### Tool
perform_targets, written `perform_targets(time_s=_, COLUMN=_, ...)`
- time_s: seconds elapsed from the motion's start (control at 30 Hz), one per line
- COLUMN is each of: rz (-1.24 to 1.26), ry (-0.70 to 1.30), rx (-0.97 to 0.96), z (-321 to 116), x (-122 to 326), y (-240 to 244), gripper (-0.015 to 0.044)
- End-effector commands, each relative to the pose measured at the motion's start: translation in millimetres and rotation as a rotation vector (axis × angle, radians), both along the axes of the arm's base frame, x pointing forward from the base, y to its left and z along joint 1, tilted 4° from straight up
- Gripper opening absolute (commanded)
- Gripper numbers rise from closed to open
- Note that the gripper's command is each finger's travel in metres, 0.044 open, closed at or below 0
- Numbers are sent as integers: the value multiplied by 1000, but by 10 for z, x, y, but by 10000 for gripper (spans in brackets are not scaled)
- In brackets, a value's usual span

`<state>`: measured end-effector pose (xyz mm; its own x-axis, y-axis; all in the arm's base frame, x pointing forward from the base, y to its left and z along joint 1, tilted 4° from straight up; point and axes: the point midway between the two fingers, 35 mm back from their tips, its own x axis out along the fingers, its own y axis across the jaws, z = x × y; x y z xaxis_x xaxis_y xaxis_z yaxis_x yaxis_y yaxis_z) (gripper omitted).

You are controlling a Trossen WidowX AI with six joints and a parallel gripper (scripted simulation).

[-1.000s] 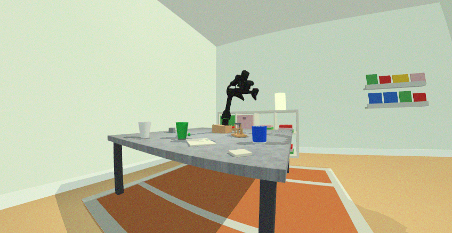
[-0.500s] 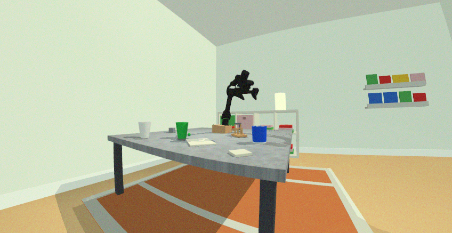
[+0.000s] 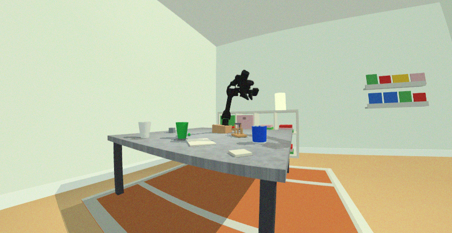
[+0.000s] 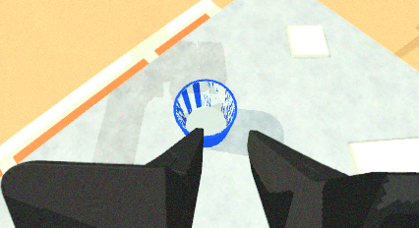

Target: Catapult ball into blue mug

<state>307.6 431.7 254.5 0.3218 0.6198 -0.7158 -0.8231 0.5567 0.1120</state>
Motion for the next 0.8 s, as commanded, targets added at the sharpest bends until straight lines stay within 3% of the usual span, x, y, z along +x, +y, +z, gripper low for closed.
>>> perform_targets(time_s=0.0, rz=0, ry=3, rx=4, z=2, x=-1, y=6, gripper=20)
perform_targets(time_s=0.03, rz=0, ry=3, rx=4, z=2, x=-1, y=6, gripper=0)
perform_targets(time_s=0.37, rz=8, ry=1, rx=-11, z=-28, x=-32, y=5, gripper=0)
perform_targets(time_s=0.77, rz=169, ry=-51, rx=-281, z=-531, x=-599, y=-105, gripper=0)
